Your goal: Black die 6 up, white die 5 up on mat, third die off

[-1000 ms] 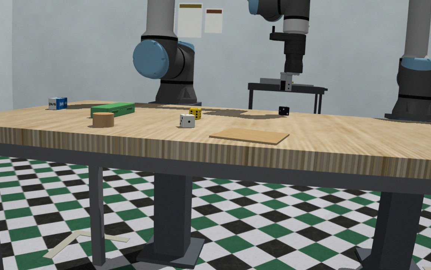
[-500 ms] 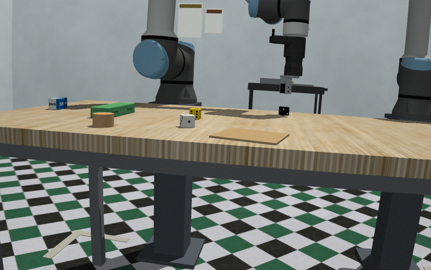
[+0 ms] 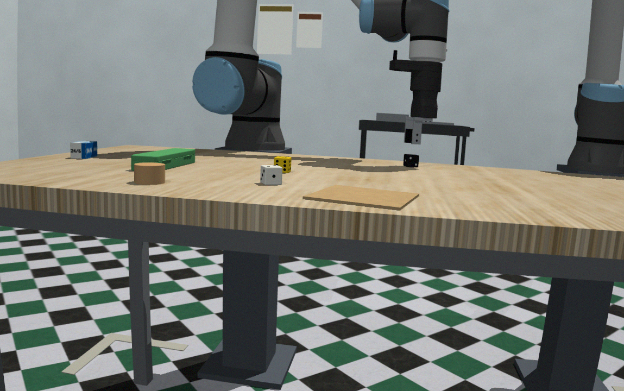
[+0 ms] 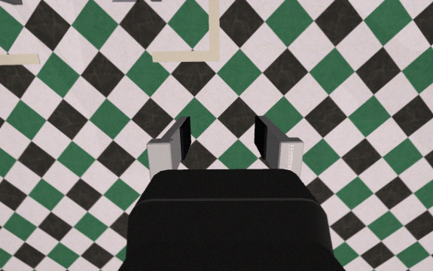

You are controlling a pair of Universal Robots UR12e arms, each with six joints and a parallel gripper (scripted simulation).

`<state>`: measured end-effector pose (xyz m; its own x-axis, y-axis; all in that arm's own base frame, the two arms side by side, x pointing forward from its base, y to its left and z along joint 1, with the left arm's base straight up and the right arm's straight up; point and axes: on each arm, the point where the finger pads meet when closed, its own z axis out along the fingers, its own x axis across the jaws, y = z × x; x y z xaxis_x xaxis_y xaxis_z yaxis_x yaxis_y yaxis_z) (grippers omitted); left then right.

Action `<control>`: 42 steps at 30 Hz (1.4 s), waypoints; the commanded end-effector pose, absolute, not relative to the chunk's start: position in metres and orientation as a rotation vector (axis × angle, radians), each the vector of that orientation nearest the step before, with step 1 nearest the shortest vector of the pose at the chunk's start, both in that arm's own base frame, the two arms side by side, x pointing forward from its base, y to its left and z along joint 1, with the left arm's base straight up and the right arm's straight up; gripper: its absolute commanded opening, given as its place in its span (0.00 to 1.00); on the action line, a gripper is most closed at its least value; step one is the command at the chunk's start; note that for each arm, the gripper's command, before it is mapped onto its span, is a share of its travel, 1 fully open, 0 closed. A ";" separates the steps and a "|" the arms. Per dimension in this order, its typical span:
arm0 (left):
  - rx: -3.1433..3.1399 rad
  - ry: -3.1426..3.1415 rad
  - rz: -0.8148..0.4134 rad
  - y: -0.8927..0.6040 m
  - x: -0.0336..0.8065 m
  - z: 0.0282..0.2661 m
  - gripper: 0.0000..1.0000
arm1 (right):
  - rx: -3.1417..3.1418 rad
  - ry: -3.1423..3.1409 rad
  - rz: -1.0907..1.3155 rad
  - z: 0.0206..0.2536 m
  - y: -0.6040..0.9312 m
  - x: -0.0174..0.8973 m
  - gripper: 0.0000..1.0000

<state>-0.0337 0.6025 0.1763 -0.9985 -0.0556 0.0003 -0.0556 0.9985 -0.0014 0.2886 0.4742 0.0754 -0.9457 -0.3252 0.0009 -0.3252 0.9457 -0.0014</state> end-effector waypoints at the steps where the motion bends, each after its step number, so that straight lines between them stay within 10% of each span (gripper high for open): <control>1: 0.087 -3.140 0.000 0.603 -0.034 0.177 1.00 | 0.518 -3.099 0.000 0.067 0.475 0.289 0.87; 42: 0.087 -3.140 0.000 0.603 -0.034 0.177 1.00 | 0.518 -3.099 0.000 0.055 0.475 0.289 0.87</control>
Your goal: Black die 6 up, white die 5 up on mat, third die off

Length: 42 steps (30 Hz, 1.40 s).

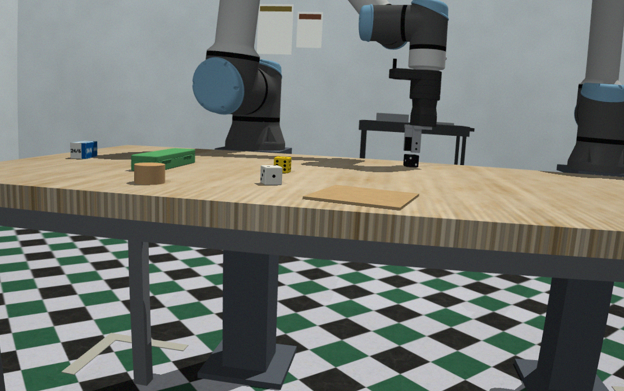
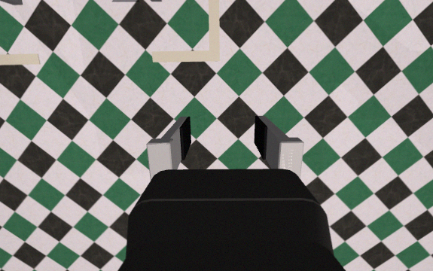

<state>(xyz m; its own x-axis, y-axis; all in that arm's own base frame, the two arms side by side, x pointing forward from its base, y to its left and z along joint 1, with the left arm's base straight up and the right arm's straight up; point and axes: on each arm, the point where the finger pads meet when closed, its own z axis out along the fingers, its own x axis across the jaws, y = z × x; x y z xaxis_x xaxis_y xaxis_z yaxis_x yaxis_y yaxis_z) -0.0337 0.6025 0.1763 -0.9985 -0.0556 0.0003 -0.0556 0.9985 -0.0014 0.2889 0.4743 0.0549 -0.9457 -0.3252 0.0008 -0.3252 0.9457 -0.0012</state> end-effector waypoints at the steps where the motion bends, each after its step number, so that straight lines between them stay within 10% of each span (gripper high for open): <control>1: 0.087 -3.140 0.000 0.603 -0.034 0.177 1.00 | 0.518 -3.099 0.000 0.055 0.475 0.289 0.87; 42: 0.087 -3.140 0.000 0.603 -0.034 0.177 1.00 | 0.518 -3.099 0.000 0.031 0.476 0.289 0.87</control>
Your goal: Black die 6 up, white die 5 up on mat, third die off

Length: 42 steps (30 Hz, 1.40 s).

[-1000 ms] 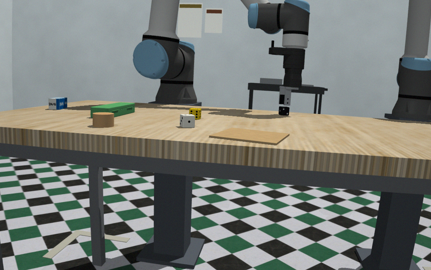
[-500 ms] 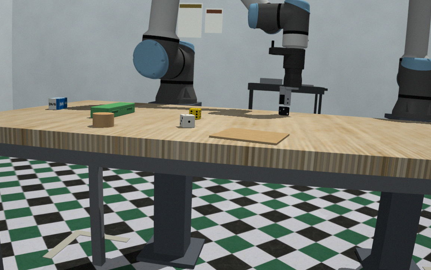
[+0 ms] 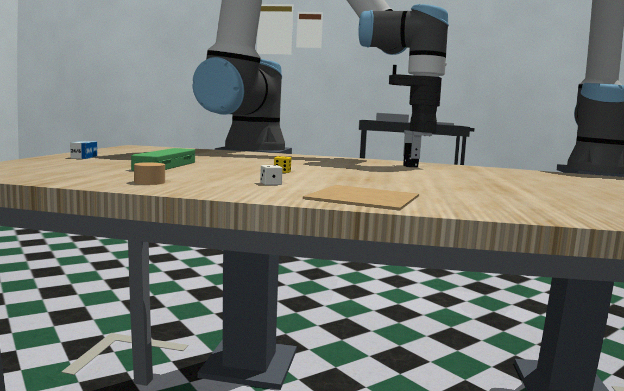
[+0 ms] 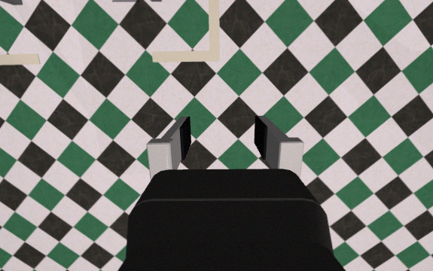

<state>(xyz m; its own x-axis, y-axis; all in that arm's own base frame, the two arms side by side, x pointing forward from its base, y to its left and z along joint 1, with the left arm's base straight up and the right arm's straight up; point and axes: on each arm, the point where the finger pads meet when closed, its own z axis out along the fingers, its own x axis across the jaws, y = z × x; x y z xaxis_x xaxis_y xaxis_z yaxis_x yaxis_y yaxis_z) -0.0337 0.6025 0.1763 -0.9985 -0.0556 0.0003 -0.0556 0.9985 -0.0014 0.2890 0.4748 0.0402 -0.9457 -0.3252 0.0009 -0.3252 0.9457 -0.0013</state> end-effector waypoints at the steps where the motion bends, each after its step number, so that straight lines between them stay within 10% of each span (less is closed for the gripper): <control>1: 0.087 -3.140 0.000 0.603 -0.034 0.177 1.00 | 0.518 -3.099 0.000 0.029 0.476 0.289 0.87; 31: 0.087 -3.140 0.000 0.603 -0.034 0.177 1.00 | 0.518 -3.099 0.000 0.019 0.476 0.289 0.87; 32: 0.087 -3.140 0.000 0.603 -0.034 0.177 1.00 | 0.518 -3.099 0.000 0.019 0.476 0.289 0.57; 42: 0.087 -3.140 0.000 0.603 -0.034 0.177 1.00 | 0.518 -3.099 0.000 0.019 0.476 0.289 0.57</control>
